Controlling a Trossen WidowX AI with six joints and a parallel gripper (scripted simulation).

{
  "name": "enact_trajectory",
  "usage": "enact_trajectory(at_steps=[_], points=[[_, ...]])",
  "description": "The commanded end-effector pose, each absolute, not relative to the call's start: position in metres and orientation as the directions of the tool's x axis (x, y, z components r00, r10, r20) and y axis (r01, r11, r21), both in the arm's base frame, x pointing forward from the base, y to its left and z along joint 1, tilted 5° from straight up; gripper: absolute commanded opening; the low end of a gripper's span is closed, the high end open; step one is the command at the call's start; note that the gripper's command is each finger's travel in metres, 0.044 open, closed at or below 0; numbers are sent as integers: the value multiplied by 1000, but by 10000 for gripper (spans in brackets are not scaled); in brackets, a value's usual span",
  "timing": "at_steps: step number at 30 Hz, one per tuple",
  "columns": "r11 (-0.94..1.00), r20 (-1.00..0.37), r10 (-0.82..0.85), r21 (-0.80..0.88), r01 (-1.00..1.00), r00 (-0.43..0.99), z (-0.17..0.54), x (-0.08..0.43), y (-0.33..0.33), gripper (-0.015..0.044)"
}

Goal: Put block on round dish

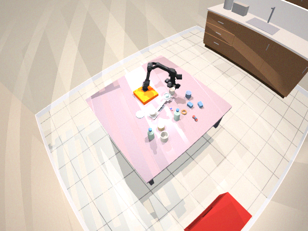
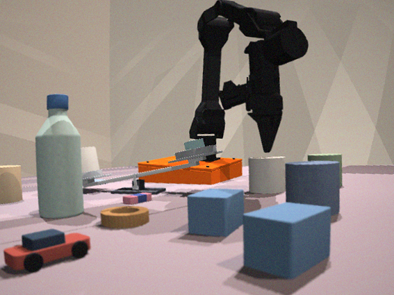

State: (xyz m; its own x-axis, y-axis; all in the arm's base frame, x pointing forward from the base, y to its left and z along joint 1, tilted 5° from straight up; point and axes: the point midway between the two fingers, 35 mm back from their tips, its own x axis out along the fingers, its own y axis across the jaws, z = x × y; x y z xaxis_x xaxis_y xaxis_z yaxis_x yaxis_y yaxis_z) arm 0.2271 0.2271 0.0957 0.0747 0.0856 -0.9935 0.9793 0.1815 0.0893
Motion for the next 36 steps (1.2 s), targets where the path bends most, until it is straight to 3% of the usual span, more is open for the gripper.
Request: enact_trajectory(at_steps=[1,4,24,36], points=[[113,-986,126,123,986,108,113,243,218,335],[159,-986,124,129,979,110,116,249,207,260],[693,-994,73,112,713,85,144,269,93,260],[708,-994,72,110,698,84,134,270,90,260]])
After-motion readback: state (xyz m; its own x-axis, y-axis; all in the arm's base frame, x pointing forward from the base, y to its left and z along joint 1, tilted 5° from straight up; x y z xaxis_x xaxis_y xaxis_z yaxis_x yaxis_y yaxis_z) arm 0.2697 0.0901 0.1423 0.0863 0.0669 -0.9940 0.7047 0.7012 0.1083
